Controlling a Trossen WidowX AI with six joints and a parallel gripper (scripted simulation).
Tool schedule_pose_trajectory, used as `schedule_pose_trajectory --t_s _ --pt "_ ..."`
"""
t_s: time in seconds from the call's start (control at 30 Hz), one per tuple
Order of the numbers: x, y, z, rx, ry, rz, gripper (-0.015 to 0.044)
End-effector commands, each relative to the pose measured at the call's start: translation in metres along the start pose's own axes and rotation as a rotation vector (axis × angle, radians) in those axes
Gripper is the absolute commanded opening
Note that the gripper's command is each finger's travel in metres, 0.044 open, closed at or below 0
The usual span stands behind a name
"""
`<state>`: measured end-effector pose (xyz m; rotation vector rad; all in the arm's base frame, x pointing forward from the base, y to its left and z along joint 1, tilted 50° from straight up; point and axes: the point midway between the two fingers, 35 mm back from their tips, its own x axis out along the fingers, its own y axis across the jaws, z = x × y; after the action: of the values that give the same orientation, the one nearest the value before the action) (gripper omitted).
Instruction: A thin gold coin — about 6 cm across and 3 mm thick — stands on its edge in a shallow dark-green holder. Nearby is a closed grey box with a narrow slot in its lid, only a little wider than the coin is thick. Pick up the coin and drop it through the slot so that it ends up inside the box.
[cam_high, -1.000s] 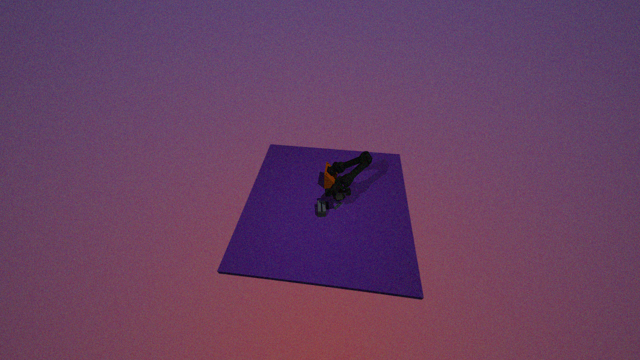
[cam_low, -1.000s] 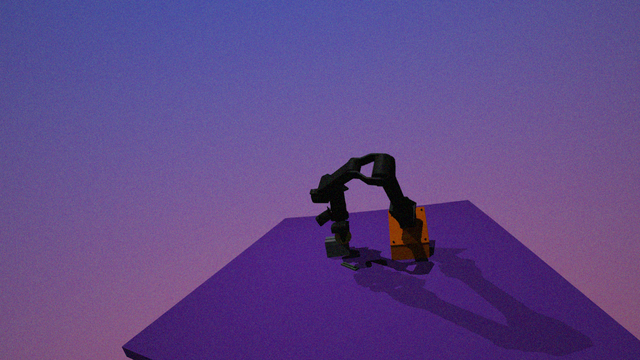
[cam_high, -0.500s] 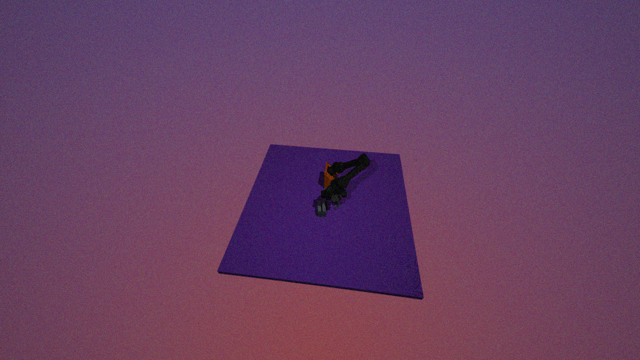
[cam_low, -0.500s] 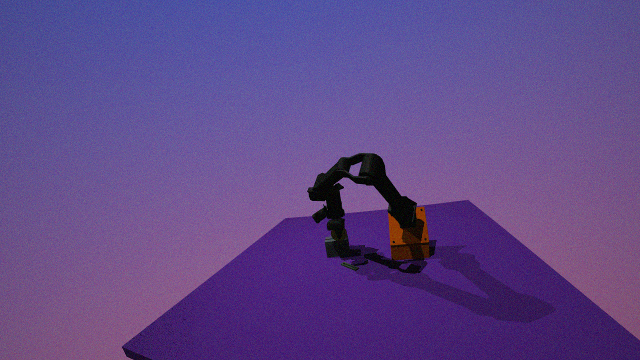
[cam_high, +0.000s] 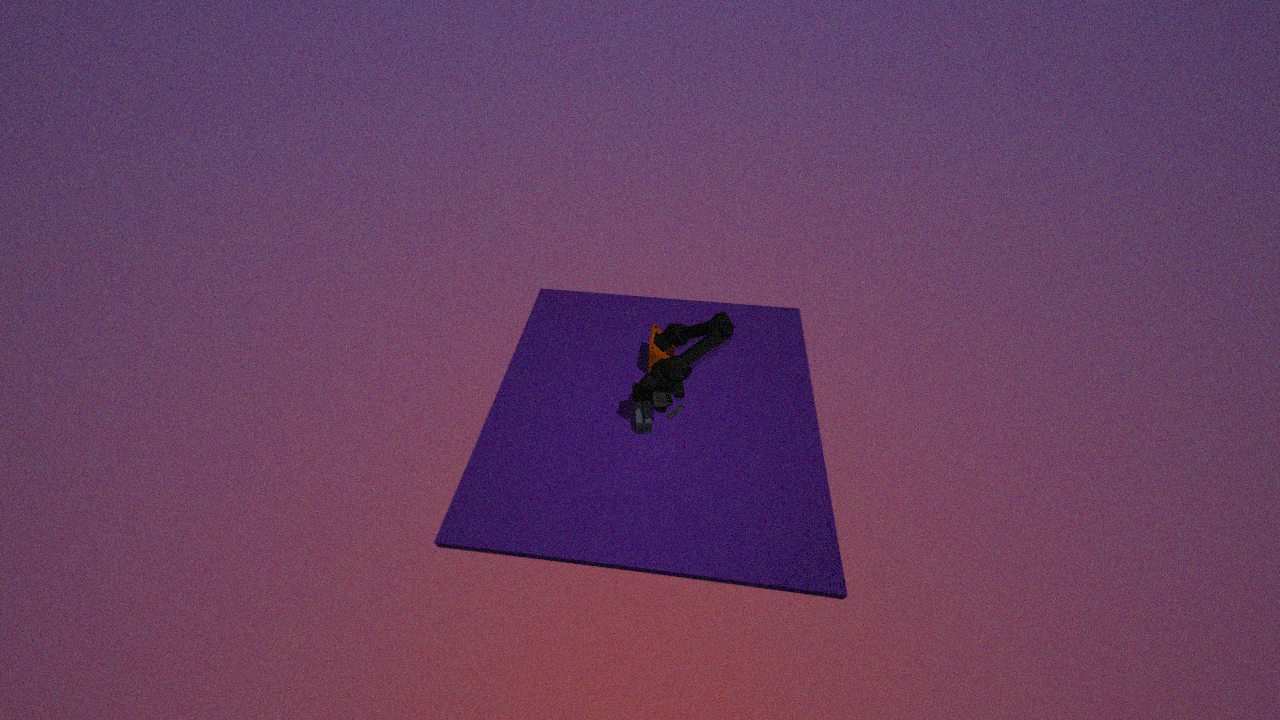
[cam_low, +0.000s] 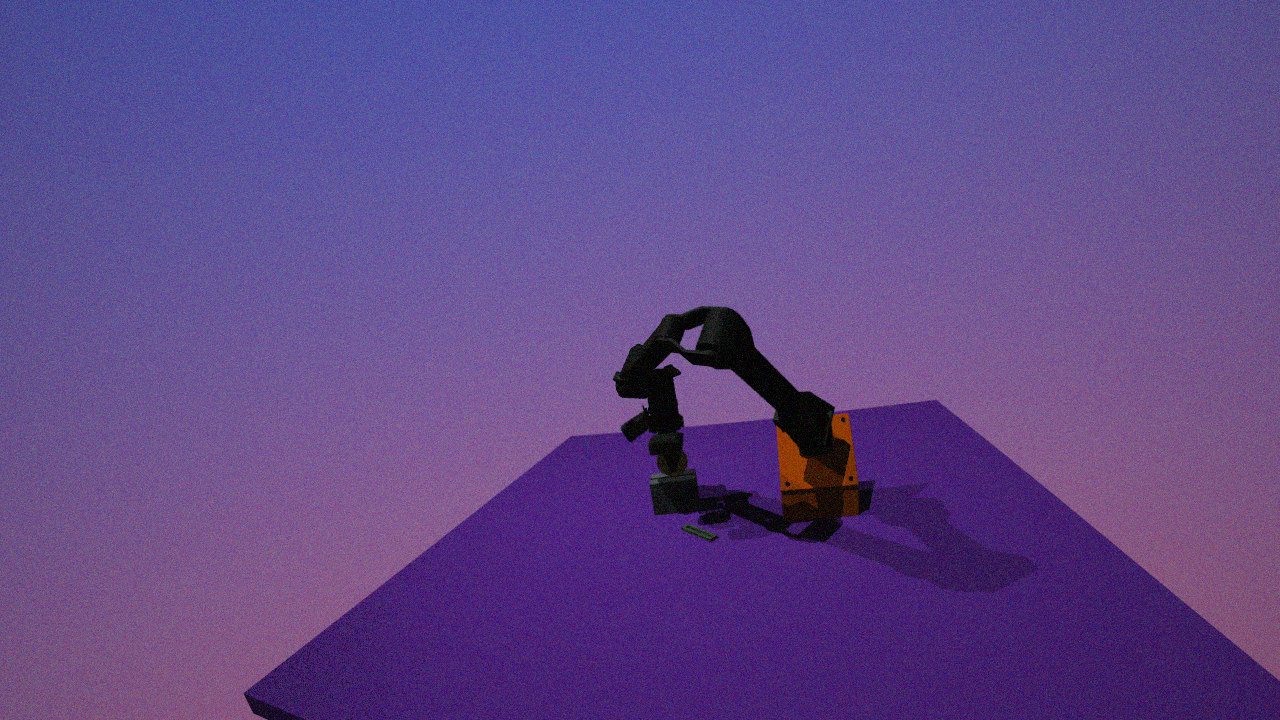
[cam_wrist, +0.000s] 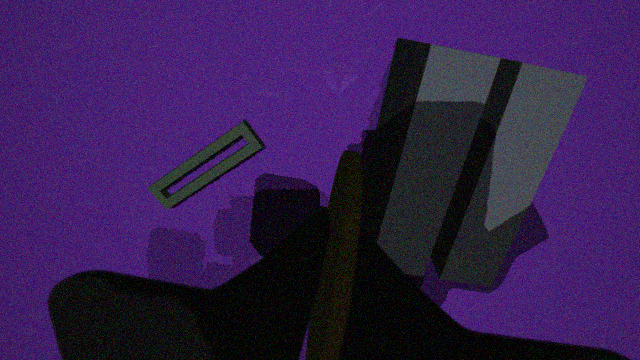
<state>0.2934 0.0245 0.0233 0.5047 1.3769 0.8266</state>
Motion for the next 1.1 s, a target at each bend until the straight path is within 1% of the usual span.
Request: schedule_pose_trajectory --t_s 0.0,0.57,1.07 --pt "0.0 -0.012 0.003 -0.005 0.0 -0.006 0.0" --pt "0.003 -0.054 0.009 -0.007 -0.001 -0.003 0.0" --pt "0.003 -0.049 0.009 -0.002 -0.001 0.002 0.0"
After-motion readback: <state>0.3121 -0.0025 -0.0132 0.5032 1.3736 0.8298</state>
